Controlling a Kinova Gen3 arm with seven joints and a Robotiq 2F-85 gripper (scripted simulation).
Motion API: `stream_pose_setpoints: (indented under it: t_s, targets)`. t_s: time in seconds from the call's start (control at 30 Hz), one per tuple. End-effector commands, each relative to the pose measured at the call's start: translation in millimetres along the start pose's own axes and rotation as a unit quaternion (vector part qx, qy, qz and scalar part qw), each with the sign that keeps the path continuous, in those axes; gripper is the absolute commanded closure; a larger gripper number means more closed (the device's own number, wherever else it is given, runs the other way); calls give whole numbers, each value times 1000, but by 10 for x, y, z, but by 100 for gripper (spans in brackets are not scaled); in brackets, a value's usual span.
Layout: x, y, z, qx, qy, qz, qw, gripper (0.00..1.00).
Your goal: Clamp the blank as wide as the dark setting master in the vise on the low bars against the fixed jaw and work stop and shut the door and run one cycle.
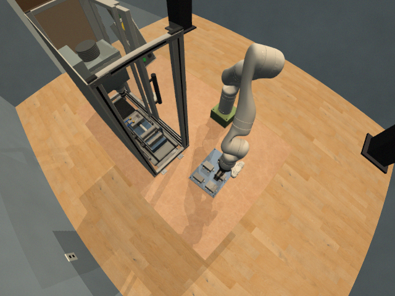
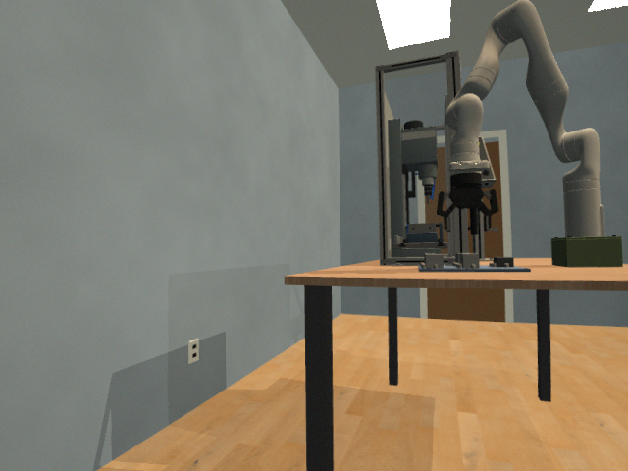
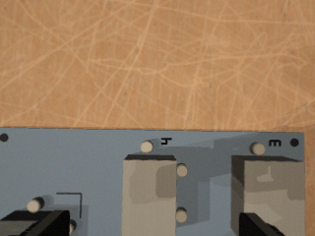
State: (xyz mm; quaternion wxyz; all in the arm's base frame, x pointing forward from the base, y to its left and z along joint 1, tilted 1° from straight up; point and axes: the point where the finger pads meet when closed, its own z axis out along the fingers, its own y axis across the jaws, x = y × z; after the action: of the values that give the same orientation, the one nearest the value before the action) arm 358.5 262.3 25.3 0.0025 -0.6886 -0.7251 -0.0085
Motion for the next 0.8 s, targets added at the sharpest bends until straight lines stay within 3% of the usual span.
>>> stream_pose_setpoints:
  t_s: [0.0, 0.17, 0.33, 0.77]
  targets:
    - [-31, -16, 44, 3, -1, 1, 1000, 0]
    - [-31, -16, 44, 3, -1, 1, 1000, 0]
    - [-15, -22, 315, 3, -1, 1, 1000, 0]
    - [3, -11, 318, 1, -1, 1, 1000, 0]
